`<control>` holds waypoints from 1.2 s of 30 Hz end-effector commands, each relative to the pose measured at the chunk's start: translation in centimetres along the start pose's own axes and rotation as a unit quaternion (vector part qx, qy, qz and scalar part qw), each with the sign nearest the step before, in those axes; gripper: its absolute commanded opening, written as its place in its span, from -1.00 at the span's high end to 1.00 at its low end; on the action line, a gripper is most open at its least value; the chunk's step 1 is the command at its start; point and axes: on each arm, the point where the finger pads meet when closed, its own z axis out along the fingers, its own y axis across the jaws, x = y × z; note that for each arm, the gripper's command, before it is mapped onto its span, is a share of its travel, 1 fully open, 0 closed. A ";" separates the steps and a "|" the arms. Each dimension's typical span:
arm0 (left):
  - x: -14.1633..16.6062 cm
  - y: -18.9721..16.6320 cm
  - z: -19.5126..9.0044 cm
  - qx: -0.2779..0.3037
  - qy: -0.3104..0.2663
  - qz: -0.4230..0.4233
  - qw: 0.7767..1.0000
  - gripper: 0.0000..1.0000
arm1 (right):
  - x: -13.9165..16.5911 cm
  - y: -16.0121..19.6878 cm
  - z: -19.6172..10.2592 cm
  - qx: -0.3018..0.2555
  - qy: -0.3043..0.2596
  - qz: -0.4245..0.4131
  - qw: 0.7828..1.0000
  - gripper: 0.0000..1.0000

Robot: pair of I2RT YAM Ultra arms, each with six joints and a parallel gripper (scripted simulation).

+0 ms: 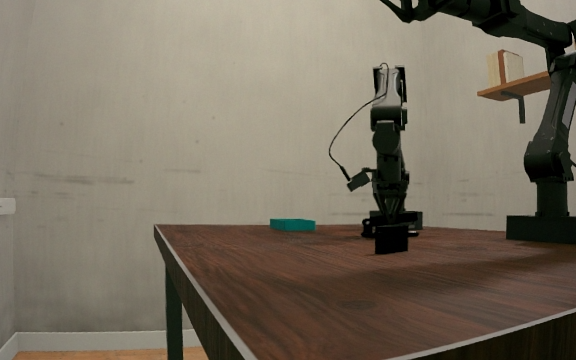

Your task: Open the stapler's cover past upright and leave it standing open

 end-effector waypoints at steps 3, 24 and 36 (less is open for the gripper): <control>-0.9 0.0 -0.1 -0.003 -0.008 -0.001 1.000 -1.00 | -0.1 0.5 -0.6 -0.019 -0.013 -0.001 1.000 0.56; -0.9 0.0 -0.1 -0.003 -0.008 -0.001 1.000 -1.00 | -1.1 0.3 -3.6 -0.043 -0.021 0.001 0.999 -0.23; -0.9 0.0 -0.1 -0.003 -0.008 -0.001 1.000 -1.00 | -1.1 0.1 -7.7 -0.043 -0.021 0.003 0.999 -1.00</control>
